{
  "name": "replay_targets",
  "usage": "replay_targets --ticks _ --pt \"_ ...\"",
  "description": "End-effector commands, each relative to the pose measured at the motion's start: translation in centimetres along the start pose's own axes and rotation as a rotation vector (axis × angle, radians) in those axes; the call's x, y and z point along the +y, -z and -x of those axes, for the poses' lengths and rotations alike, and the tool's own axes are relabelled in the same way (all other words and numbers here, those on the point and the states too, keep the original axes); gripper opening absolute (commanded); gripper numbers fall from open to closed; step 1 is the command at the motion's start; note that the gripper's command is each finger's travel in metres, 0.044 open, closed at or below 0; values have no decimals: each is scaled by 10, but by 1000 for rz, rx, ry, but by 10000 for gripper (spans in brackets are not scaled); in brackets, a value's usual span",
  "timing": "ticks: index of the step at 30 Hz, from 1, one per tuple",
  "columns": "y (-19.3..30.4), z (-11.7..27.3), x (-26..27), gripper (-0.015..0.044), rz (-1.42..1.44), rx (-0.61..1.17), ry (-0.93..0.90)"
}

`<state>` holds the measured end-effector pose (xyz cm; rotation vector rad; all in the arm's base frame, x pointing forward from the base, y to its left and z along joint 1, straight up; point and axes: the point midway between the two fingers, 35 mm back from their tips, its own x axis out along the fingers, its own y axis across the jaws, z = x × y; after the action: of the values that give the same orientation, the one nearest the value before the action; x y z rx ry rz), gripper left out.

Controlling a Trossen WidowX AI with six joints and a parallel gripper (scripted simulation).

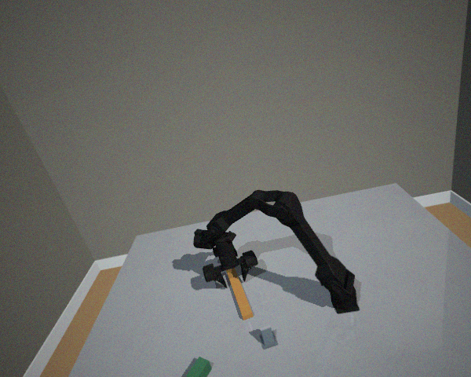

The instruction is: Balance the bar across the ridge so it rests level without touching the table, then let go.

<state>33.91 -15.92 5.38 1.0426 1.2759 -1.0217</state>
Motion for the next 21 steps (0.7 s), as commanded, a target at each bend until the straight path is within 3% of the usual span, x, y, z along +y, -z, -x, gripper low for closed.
replay_targets --ticks 1,13,21 --pt "0 -4 -2 315 6 -1 7" --pt "0 -4 -2 315 6 -1 7" --pt "1 -3 -1 125 0 3 4"
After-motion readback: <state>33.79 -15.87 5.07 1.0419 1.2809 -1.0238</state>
